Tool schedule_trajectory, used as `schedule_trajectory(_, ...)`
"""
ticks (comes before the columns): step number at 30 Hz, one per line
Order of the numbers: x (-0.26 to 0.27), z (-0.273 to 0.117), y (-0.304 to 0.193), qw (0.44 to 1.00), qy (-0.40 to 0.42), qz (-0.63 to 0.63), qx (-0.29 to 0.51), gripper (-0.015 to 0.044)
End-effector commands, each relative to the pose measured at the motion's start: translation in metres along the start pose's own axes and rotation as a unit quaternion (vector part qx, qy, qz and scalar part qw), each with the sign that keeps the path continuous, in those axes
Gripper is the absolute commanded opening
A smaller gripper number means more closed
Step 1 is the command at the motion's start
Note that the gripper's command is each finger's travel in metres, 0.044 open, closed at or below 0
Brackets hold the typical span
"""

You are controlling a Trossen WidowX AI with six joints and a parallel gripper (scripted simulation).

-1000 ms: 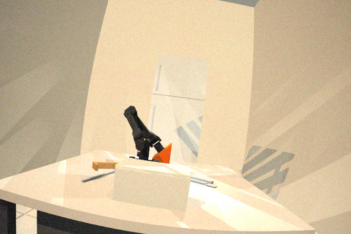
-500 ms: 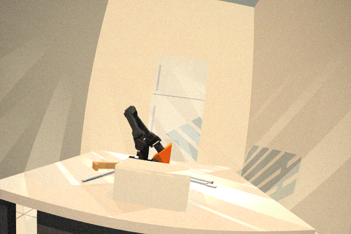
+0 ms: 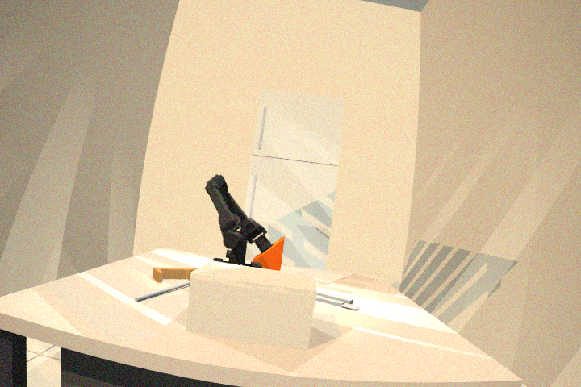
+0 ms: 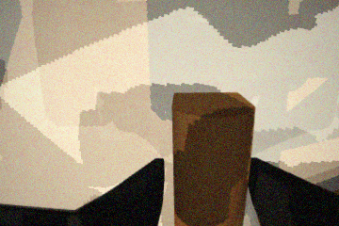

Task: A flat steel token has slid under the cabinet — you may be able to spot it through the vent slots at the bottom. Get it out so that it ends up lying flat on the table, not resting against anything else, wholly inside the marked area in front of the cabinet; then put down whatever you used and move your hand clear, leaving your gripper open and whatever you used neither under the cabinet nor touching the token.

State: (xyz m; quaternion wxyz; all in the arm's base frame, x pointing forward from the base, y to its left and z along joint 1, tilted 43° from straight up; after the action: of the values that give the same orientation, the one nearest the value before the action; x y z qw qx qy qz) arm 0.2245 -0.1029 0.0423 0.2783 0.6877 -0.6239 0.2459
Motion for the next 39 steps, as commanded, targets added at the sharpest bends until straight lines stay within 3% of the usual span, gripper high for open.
schedule_trajectory(1, 0.0, 0.0, 0.0, 1.0, 0.0, 0.0, 0.0, 0.0253)
schedule_trajectory(17, -0.0003, 0.0032, 0.0015, 1.0, 0.0, 0.0, -0.001, 0.027)
schedule_trajectory(22, 0.0001, 0.001, 0.0001, 1.0, 0.0, 0.002, 0.0, 0.0139)
schedule_trajectory(30, 0.0001, 0.001, 0.0001, 1.0, 0.0, 0.002, 0.0, 0.0085)
schedule_trajectory(33, 0.0001, 0.001, 0.0001, 1.0, 0.0, 0.002, 0.0, 0.0006)
schedule_trajectory(39, 0.0, 0.001, -0.0016, 1.0, 0.0, 0.001, 0.0, 0.0)
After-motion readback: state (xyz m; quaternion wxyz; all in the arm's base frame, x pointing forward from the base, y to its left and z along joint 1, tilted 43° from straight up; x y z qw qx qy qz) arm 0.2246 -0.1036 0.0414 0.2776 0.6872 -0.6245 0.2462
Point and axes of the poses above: the point midway between the two fingers, 35 mm back from their tips, its own z axis out along the fingers, its own x axis across the jaws, y = z × x, the point moved 6 cm from there along -z, back along the fingers, and after that the axes turned 4 degrees about z, right-handed, at the moved point
